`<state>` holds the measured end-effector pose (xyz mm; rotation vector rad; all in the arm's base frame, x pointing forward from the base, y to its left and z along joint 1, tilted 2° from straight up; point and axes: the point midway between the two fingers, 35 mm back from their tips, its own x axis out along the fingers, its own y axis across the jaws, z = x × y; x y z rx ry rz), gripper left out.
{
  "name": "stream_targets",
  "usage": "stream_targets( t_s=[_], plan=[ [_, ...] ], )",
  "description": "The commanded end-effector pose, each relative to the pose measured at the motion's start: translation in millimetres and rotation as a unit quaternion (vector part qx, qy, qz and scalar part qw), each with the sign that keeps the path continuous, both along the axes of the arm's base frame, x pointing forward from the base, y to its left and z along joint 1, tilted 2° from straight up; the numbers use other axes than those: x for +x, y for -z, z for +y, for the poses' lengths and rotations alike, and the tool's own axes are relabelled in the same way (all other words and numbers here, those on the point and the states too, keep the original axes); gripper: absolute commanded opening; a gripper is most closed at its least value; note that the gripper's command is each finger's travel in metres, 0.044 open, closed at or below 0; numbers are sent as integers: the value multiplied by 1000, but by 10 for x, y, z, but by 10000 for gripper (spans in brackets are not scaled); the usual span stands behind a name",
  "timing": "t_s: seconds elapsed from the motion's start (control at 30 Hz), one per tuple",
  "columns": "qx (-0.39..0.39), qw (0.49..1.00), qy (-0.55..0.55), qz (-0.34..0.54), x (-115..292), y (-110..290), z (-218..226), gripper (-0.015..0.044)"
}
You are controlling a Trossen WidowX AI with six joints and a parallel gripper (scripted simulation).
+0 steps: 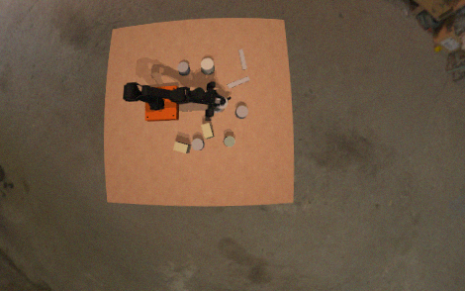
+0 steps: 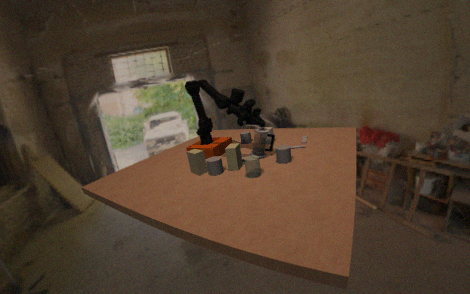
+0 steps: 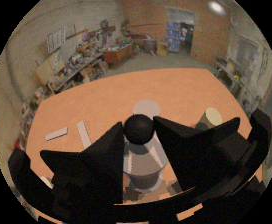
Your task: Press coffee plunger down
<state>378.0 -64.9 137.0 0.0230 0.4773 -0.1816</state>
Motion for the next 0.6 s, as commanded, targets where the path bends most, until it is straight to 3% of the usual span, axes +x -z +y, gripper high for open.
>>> stream_targets(
  t_s=[0.0, 0.4, 0.57],
  plan=[
    [0, 1000, 0, 1, -3, 6, 1, 126],
    [0, 1000, 0, 1, -3, 6, 1, 440],
    [0, 1000, 0, -4, 7, -29, 5, 440]
  ],
)
